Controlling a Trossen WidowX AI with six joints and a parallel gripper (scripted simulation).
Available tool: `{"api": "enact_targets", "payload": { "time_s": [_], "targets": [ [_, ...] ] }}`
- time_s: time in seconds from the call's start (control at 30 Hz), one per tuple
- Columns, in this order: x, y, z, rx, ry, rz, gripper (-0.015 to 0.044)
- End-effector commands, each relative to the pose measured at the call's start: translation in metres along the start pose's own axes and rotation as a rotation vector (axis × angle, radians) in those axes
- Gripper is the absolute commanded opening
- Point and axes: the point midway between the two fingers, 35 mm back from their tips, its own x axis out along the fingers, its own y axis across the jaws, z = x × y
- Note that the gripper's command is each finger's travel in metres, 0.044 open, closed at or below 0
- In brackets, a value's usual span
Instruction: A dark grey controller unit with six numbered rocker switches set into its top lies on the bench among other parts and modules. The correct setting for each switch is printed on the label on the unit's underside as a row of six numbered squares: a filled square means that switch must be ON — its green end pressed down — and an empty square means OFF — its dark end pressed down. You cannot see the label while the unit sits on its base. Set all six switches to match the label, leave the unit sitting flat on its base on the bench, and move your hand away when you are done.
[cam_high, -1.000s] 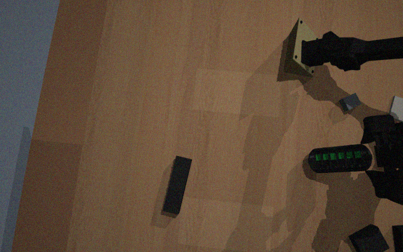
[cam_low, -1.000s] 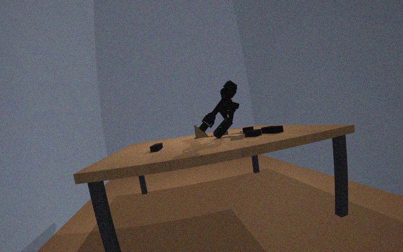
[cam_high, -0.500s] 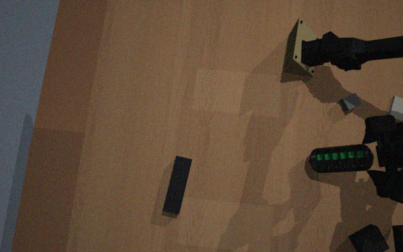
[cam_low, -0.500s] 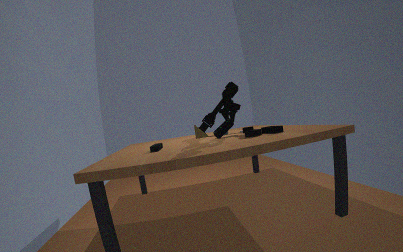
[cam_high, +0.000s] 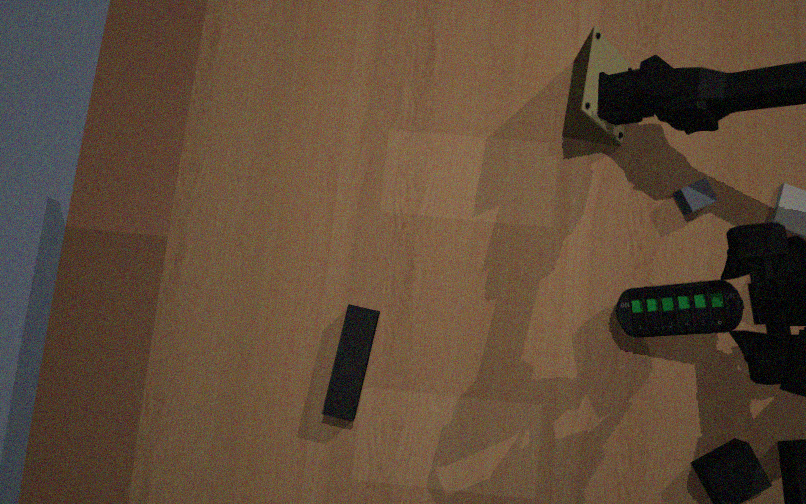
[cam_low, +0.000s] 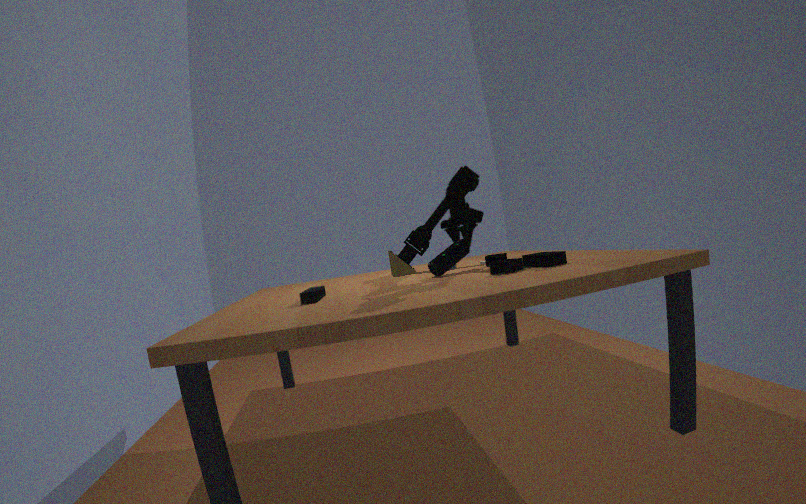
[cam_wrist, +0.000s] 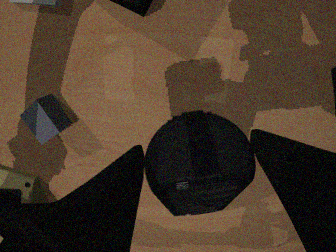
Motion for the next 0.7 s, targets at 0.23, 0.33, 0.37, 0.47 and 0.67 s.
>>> {"api": "enact_targets", "payload": {
  "time_s": [0.23,0.33,0.37,0.47,0.67],
  "targets": [
    [0.008,0.001,0.004,0.004,0.001,0.002,0.0338],
    [0.01,0.001,0.006,0.004,0.001,0.002,0.0338],
    [0.01,0.001,0.006,0.004,0.001,0.002,0.0338],
    [0.012,0.001,0.007,0.004,0.001,0.002,0.0338],
    [0.016,0.001,0.01,0.004,0.001,0.002,0.0338]
  ]
}}
